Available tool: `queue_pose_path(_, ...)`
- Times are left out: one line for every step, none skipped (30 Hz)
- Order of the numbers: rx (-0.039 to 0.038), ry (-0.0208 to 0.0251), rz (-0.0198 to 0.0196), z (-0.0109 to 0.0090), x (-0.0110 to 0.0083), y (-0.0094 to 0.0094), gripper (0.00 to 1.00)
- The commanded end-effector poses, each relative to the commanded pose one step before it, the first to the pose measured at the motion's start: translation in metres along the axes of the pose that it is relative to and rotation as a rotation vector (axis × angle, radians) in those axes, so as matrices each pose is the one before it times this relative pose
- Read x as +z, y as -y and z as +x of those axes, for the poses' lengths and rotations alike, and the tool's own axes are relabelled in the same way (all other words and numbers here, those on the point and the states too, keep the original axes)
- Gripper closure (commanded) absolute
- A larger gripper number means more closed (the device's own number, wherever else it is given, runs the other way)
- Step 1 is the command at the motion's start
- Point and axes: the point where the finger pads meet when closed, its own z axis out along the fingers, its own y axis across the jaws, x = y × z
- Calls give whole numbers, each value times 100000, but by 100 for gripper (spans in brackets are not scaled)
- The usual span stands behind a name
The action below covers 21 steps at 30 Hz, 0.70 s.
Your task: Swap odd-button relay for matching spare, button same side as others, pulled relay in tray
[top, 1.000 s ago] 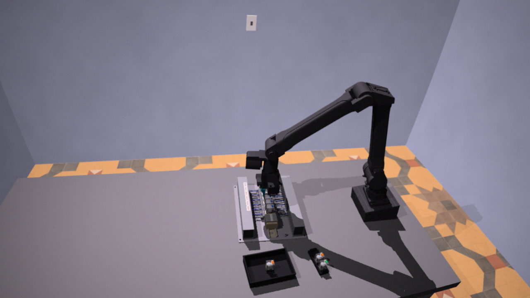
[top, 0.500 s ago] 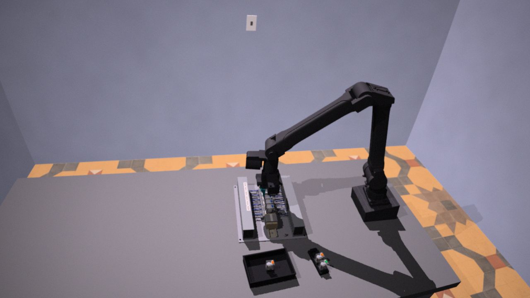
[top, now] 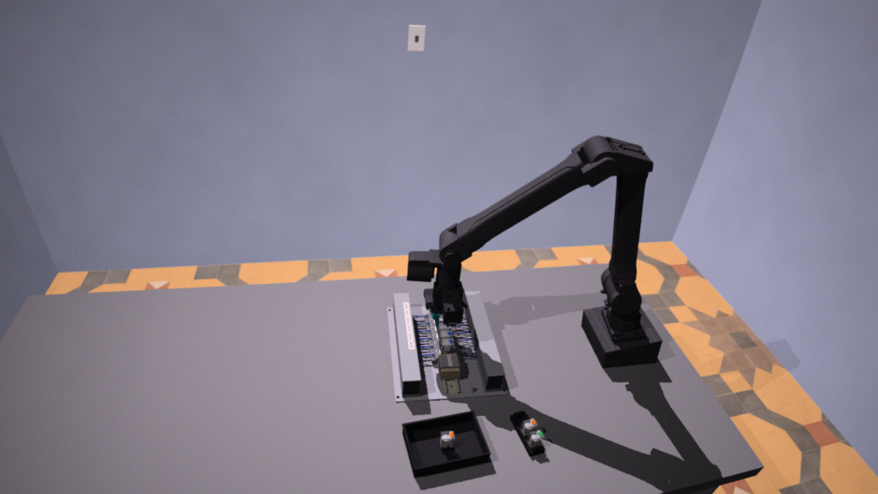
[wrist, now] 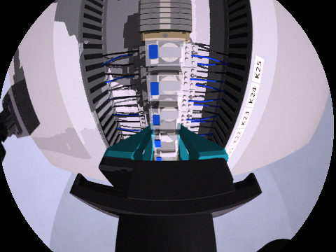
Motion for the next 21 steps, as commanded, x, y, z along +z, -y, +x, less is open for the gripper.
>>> queue_pose_path(-475, 479, 878, -466, 1596, 1017, 100)
queue_pose_path(-9, -7, 57, 2, -16, 29, 100)
queue_pose_path(-8, -6, 48, 2, -13, 25, 100)
queue_pose_path(-7, -5, 41, 2, -11, 21, 100)
queue_pose_path(-6, -4, 35, 1, -10, 18, 100)
queue_pose_path(-5, -4, 30, 1, -8, 15, 100)
queue_pose_path(-4, -3, 25, 1, -7, 13, 100)
queue_pose_path(-4, -3, 21, 1, -6, 11, 100)
queue_pose_path(-3, -2, 18, 1, -5, 9, 100)
queue_pose_path(0, 0, 0, 0, 0, 0, 100)
queue_pose_path(0, 0, 0, 0, 0, 0, 100)
queue_pose_path(-3, -2, 16, 1, -4, 8, 100)
queue_pose_path(-2, -2, 13, 1, -4, 7, 100)
queue_pose_path(-2, -1, 11, 0, -3, 6, 100)
queue_pose_path(-2, -1, 10, 0, -3, 5, 100)
queue_pose_path(-1, -1, 8, 0, -2, 4, 100)
queue_pose_path(-1, -1, 7, 0, -2, 4, 100)
queue_pose_path(-1, -2, 13, 1, -13, 7, 100)
queue_pose_path(-2, -8, 54, 4, -73, 29, 100)
queue_pose_path(-4, -20, 143, 12, -170, 76, 100)
queue_pose_path(-8, -39, 275, 22, -281, 144, 100)
